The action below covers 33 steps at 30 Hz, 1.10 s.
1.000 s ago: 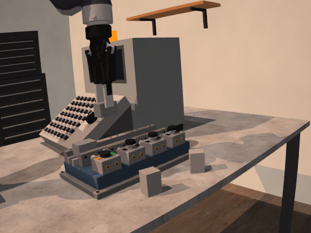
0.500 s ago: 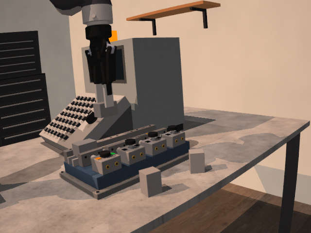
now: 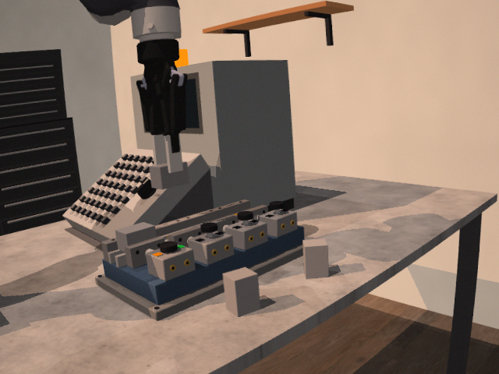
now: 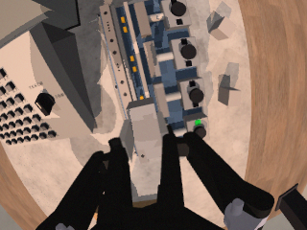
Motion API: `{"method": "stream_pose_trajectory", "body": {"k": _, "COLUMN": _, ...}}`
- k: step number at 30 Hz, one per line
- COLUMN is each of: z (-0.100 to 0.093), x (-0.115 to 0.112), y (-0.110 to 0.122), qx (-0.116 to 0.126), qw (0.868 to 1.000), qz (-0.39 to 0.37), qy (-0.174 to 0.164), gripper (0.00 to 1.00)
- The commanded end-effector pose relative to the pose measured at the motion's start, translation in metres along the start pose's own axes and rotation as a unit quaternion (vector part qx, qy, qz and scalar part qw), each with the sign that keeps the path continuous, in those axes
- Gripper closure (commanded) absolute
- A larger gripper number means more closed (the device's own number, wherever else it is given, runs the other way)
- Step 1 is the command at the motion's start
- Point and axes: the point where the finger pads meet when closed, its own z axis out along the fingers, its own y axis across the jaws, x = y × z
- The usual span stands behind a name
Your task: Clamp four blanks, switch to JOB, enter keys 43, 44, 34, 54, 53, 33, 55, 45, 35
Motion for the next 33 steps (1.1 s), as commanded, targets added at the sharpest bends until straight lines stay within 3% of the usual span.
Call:
{"method": "stream_pose_trajectory", "body": {"k": 1, "z": 0.0, "x": -0.001, "y": 0.0, "qx": 0.001, "qw": 1.0, "qz": -0.002, "qy": 0.0, "gripper": 1.0}}
{"method": "stream_pose_trajectory", "body": {"k": 15, "z": 0.006, "x": -0.001, "y": 0.0, "qx": 0.001, "qw": 1.0, "qz": -0.004, "qy": 0.0, "gripper": 1.0}}
{"method": "stream_pose_trajectory", "body": {"k": 33, "z": 0.036, "x": -0.001, "y": 0.0, "qx": 0.001, "qw": 1.0, "qz": -0.004, "qy": 0.0, "gripper": 1.0}}
